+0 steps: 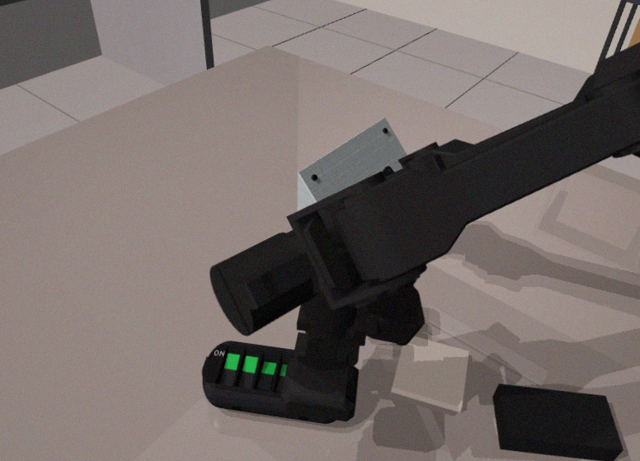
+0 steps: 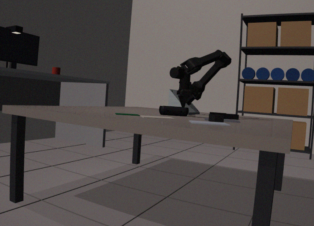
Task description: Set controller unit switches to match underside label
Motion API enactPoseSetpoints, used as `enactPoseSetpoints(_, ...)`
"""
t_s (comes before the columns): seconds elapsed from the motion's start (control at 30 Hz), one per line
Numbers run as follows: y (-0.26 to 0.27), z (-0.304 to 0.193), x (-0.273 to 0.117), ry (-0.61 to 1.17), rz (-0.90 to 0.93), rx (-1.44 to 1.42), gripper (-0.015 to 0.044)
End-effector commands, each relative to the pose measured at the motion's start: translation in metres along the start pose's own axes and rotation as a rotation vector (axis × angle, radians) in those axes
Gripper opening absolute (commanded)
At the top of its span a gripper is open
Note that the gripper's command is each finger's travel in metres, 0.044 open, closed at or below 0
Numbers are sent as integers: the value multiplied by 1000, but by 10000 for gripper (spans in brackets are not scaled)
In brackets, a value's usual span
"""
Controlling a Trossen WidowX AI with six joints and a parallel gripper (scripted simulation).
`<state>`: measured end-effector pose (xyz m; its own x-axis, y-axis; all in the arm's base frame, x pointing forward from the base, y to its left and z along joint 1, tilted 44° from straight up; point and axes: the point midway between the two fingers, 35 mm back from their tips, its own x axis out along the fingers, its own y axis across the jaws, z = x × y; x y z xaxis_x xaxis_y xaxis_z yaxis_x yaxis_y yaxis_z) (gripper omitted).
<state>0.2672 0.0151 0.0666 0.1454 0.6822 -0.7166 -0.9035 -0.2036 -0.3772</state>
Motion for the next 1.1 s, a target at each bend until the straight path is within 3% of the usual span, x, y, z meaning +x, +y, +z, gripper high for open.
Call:
enactPoseSetpoints(0.0,-2,-2,-31,9,-8,-2,0)
enactPoseSetpoints(0.23,-2,-3,-41,8,-9,-1,0)
enactPoseSetpoints(0.53,-22,-60,-41,11,-10,-3,0)
enactPoseSetpoints(1.07,-23,-62,-25,11,-10,-4,0)
